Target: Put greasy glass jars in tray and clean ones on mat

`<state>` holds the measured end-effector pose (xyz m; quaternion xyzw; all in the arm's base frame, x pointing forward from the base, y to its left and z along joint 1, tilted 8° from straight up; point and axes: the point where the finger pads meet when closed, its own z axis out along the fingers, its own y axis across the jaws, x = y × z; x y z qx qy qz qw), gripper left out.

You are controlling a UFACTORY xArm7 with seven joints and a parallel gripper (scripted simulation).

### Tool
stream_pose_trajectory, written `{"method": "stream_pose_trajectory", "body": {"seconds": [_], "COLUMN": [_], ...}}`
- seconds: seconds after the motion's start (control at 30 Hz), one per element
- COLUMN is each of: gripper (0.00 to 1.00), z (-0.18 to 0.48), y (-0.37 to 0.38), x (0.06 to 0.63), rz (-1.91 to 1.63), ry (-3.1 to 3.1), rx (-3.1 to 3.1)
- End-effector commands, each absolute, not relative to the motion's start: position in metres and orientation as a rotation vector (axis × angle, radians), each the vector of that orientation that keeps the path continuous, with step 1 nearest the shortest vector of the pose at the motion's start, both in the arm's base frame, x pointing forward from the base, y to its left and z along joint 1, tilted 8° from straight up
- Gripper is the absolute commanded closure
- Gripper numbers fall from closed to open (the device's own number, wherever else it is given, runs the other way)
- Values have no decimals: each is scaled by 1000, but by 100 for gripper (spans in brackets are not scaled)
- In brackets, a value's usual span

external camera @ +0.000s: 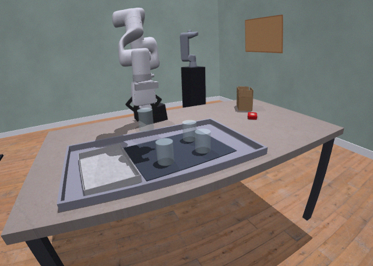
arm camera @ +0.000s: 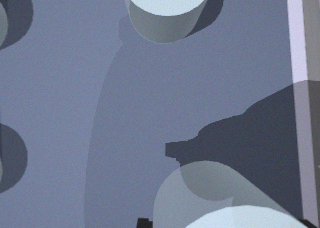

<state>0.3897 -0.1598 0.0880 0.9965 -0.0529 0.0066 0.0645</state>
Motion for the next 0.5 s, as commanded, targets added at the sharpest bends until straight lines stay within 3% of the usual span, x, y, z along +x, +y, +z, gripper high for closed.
{"method": "stream_pose_trajectory", "body": {"seconds": [0.0, 0.47], "gripper": [100, 100], "z": [100, 132], "y": [-158, -154], "x": [391, 391], "rz": [26, 26], "ry": [-159, -159], "rx": [3007, 3007]}}
